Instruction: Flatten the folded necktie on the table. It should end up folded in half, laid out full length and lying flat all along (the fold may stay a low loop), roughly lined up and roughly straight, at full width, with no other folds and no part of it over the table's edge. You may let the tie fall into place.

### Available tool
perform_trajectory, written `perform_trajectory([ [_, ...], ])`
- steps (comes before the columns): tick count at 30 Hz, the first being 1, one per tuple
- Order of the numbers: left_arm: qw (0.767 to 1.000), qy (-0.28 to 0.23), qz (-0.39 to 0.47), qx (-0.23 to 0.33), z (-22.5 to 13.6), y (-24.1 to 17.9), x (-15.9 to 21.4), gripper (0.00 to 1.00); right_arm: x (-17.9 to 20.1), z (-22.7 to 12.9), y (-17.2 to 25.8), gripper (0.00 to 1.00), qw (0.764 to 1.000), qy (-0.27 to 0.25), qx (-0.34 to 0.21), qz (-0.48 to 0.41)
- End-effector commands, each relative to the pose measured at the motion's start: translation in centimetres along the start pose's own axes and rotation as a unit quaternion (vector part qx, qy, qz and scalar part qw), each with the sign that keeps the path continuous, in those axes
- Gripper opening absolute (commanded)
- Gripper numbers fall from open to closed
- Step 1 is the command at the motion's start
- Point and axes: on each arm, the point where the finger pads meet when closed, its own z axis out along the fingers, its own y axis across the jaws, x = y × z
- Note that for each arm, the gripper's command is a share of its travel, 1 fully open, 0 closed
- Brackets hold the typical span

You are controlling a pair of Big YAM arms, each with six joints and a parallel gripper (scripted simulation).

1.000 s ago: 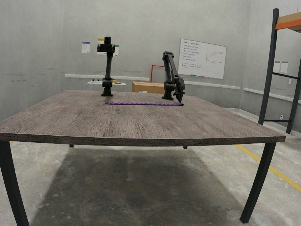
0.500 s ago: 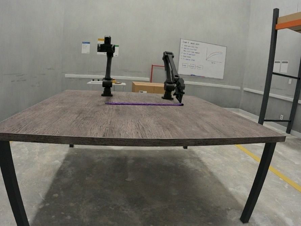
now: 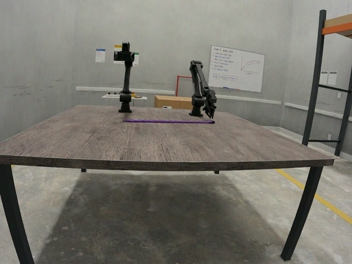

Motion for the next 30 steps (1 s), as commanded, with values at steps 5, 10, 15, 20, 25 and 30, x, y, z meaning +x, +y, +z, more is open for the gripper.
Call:
perform_trajectory([
  [5,0.998,-0.069,0.004,0.005,-2.4,-0.6,-7.3,0.26,-3.2,-0.1,0.7,1.00,0.999,-0.031,-0.005,0.005],
  [10,0.995,-0.096,0.006,0.008,-3.9,-1.0,-9.7,0.31,-3.2,-0.1,0.7,1.00,0.999,-0.031,-0.005,0.005],
  [15,0.993,-0.113,0.007,0.010,-4.8,-1.2,-11.4,0.34,-3.2,-0.1,0.7,1.00,0.999,-0.031,-0.005,0.005],
  [20,0.990,-0.138,0.009,0.013,-6.2,-1.6,-13.7,0.38,-3.2,-0.1,0.7,1.00,0.999,-0.031,-0.005,0.005],
  [25,0.987,-0.158,0.010,0.016,-7.3,-1.9,-15.6,0.41,-3.2,-0.1,0.7,1.00,0.999,-0.031,-0.005,0.005],
  [30,0.986,-0.164,0.010,0.017,-7.7,-2.0,-16.2,0.43,-3.2,-0.1,0.7,1.00,0.999,-0.031,-0.005,0.005],
])
